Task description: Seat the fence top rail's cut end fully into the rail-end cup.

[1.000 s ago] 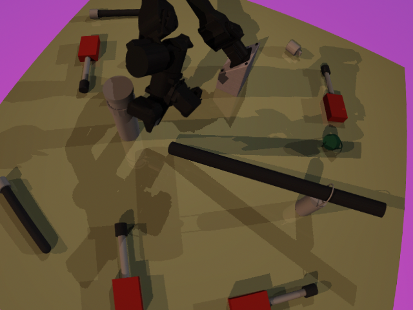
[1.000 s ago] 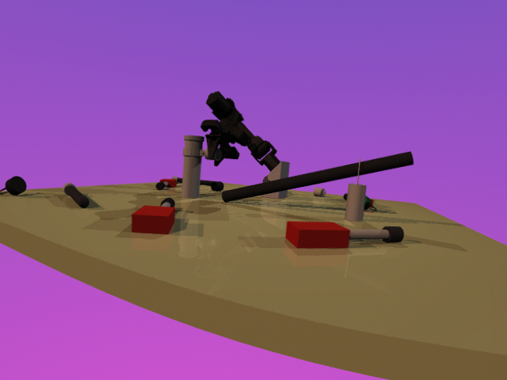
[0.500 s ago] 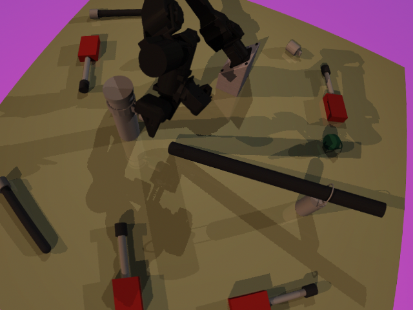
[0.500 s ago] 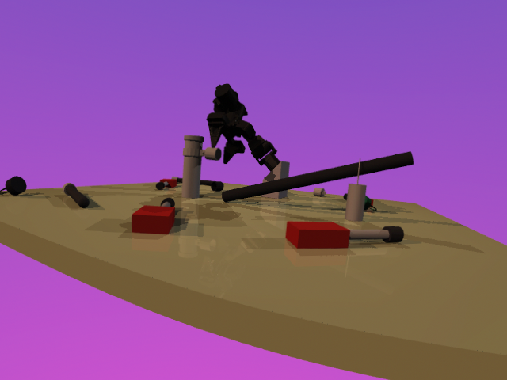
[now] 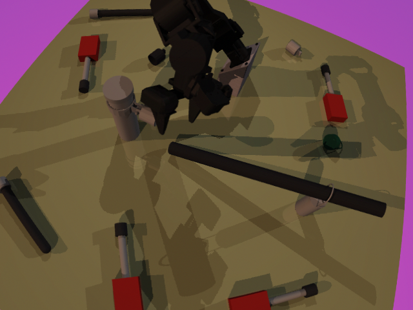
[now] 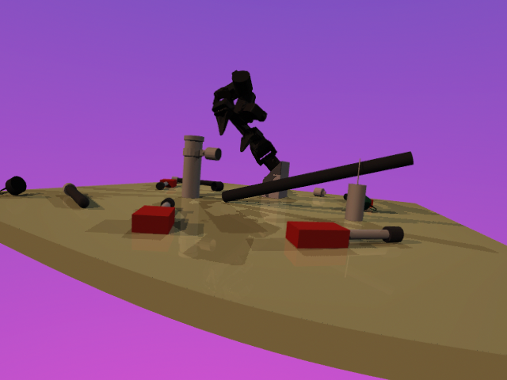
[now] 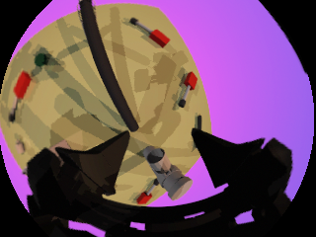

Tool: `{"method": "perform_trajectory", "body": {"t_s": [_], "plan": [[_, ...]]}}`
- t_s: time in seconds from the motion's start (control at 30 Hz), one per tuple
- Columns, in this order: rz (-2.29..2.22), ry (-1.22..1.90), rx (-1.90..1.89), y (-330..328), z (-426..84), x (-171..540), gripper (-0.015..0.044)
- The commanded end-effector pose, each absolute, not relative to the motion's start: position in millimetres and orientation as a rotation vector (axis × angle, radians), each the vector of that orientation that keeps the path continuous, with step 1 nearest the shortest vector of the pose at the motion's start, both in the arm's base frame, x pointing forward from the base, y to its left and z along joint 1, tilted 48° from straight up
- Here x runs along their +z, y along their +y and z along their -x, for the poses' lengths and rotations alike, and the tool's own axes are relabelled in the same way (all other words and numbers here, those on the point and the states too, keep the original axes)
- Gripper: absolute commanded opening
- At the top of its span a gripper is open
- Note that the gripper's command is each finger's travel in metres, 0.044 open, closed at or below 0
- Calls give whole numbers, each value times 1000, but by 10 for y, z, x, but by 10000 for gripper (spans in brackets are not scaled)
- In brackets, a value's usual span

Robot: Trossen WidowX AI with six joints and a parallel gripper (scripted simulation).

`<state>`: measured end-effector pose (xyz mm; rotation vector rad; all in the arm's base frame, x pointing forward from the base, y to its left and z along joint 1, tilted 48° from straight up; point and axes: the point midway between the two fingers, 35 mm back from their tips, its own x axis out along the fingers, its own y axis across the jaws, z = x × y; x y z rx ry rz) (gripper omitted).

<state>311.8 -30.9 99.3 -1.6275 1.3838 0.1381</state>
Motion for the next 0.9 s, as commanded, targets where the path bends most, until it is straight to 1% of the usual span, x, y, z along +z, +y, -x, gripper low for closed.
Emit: {"method": "perform_trajectory", "body": {"t_s": [0.0,0.43,0.87], "plan": [[1405,1345,-6,-22,-3172,926,440],[707,1153,-479,856,-3152,794,440],[739,1180,-465,842,-3159,766,440]]}}
